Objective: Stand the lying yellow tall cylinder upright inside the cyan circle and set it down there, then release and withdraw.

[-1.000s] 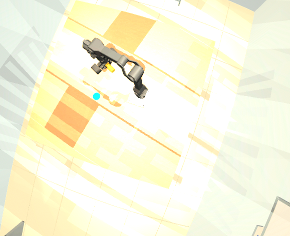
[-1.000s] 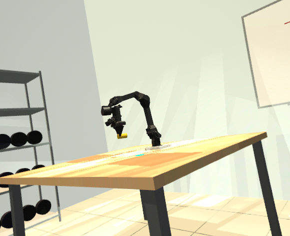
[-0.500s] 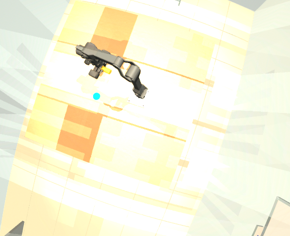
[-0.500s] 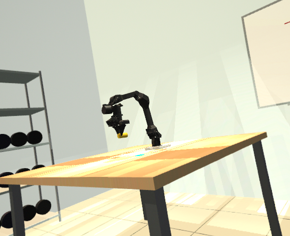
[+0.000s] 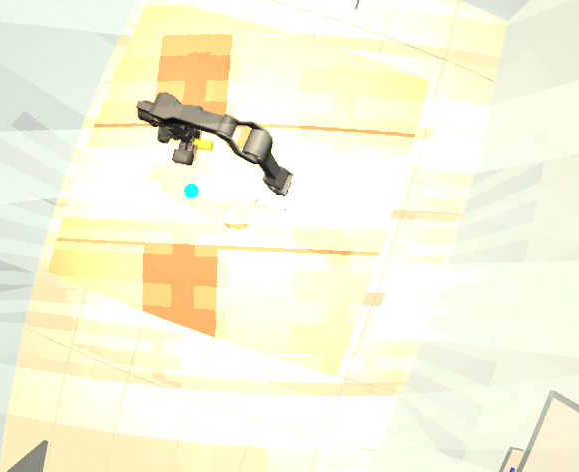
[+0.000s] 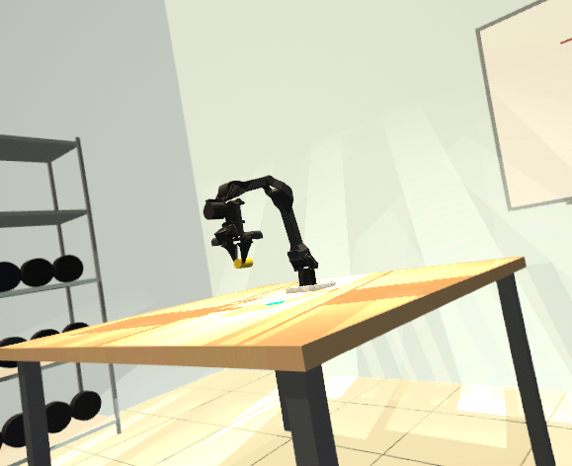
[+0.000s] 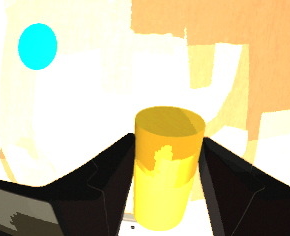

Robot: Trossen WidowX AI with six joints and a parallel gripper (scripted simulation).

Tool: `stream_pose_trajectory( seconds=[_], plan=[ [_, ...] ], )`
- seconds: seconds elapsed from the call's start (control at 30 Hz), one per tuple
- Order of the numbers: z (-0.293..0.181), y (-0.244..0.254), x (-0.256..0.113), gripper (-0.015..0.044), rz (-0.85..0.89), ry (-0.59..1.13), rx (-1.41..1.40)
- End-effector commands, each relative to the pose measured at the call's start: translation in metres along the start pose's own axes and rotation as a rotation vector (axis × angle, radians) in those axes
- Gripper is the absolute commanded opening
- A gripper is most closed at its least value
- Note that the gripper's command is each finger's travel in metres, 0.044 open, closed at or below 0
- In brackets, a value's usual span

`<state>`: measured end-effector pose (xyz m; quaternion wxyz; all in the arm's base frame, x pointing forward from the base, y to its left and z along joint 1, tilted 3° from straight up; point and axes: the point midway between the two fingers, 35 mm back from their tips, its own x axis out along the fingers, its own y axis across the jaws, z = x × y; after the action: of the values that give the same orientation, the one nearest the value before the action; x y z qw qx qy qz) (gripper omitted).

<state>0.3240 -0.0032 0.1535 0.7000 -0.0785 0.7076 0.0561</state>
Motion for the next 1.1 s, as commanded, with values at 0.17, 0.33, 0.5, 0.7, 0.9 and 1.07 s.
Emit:
stream_pose_trajectory(
  seconds=[0.17,0.33,0.5,0.7,0.9,1.07],
  plan=[
    [0.011,0.022,-0.003,0.0105,0.009,-0.004,-0.17],
    [0.017,0.034,-0.004,0.0105,0.012,-0.005,-0.268],
    [0.022,0.048,-0.005,0.0105,0.015,-0.006,-0.367],
    [0.027,0.064,-0.006,0.0105,0.018,-0.008,-0.485],
    [0.031,0.081,-0.007,0.0105,0.022,-0.009,-0.604],
    [0.034,0.095,-0.007,0.0105,0.025,-0.01,-0.702]
  ],
)
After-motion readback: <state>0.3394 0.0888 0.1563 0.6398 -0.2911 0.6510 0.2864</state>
